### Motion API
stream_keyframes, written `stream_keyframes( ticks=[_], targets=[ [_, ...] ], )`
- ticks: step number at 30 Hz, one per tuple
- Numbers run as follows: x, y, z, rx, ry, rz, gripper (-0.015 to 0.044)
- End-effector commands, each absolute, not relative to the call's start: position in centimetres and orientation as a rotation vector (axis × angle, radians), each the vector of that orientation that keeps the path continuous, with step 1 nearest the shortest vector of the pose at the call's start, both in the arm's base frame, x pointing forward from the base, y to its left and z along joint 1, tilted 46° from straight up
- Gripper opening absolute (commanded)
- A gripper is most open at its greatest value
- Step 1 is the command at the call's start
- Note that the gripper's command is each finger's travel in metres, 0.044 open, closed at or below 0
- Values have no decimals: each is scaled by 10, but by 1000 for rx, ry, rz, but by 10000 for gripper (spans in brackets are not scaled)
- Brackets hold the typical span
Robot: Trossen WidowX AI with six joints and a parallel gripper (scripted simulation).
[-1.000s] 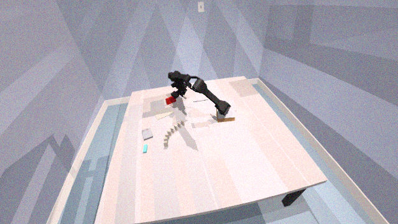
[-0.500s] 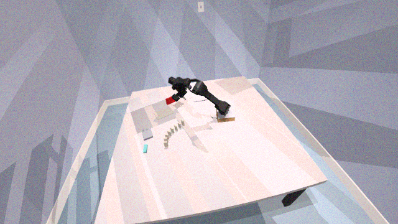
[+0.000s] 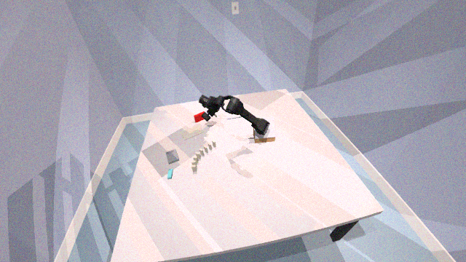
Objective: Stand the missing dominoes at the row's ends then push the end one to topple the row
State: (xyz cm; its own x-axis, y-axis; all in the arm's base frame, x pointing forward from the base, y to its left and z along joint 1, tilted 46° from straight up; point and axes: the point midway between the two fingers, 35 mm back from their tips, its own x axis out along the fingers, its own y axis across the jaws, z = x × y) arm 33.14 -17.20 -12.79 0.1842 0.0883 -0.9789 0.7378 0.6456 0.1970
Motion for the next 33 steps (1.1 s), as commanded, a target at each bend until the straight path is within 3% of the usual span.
stream_keyframes(
  ticks=[1,33],
  targets=[
    [330,-170,-130,756,1273,-573,30],
    [322,-154,-99,685,748,-768,30]
  ],
)
